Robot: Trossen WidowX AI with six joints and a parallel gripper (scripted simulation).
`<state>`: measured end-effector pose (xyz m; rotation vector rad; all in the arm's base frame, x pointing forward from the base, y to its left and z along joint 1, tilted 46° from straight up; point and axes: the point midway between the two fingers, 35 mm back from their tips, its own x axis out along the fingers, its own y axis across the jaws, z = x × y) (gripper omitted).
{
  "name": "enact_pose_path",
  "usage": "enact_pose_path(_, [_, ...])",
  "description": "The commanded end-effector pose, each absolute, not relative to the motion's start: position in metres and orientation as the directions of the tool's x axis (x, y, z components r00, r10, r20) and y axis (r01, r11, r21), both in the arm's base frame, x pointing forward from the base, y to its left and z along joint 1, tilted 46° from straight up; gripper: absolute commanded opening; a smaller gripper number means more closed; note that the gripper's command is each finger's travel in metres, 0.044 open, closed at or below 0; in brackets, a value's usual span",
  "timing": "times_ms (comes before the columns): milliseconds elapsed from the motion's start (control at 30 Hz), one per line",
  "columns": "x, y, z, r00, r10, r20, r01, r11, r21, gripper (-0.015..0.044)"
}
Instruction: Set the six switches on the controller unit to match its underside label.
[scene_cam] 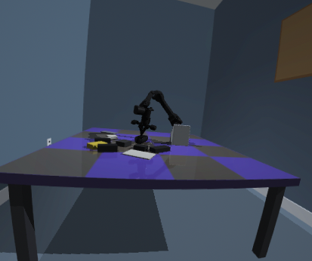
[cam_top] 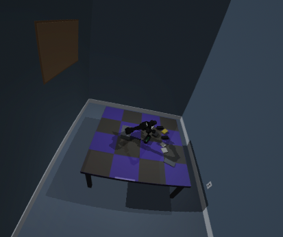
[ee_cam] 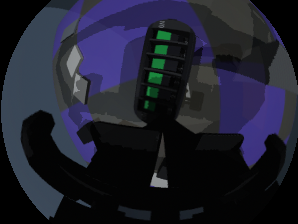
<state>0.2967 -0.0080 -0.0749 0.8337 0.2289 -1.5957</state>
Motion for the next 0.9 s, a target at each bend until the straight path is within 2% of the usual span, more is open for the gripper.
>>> enact_pose_path(0, [0.270, 0.000, -0.082, 0.112, -0.787, -0.606, 0.885, -0.198, 0.421, 0.0000])
enact_pose_path(100, [0.259, 0.002, -0.084, 0.151, -0.786, -0.600, 0.865, -0.189, 0.465, 0.0000])
enact_pose_path(867, [0.258, -0.016, -0.104, 0.148, -0.788, -0.598, 0.866, -0.189, 0.463, 0.0000])
